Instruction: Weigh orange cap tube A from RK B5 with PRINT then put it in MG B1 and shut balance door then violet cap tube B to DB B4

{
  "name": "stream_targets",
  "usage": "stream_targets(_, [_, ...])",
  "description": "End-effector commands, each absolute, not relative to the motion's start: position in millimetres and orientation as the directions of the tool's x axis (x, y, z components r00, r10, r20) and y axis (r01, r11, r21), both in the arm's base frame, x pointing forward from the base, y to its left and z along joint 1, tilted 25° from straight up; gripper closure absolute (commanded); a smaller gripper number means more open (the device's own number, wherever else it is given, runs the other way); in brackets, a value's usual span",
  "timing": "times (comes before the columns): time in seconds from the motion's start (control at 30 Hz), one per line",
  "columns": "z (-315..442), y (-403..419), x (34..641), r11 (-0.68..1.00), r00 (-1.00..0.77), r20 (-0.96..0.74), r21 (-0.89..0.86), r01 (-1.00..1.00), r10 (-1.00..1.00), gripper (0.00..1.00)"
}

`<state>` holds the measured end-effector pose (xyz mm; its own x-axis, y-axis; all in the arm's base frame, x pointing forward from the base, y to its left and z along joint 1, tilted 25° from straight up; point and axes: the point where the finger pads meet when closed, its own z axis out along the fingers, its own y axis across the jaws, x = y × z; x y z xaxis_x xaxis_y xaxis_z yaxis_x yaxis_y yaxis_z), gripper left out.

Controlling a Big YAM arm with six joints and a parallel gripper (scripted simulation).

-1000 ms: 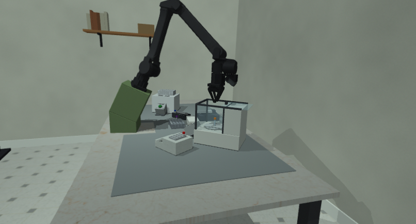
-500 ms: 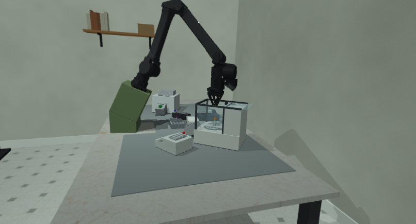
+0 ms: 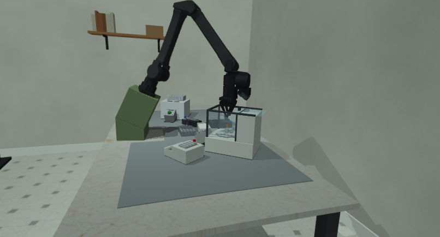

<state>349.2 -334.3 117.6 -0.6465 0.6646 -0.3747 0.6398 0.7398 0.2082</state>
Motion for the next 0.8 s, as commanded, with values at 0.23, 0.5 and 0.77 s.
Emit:
stream_targets(0.23, [103.0, -335.1, 361.9, 0.742, -0.647, -0.378, 0.207, 0.638, 0.662, 0.64])
stream_targets(0.5, [90.3, -335.9, 367.1, 0.742, -0.648, -0.377, 0.207, 0.638, 0.662, 0.64])
stream_targets(0.77, [97.4, -344.4, 368.9, 0.743, -0.640, -0.399, 0.204, 0.637, 0.657, 0.64])
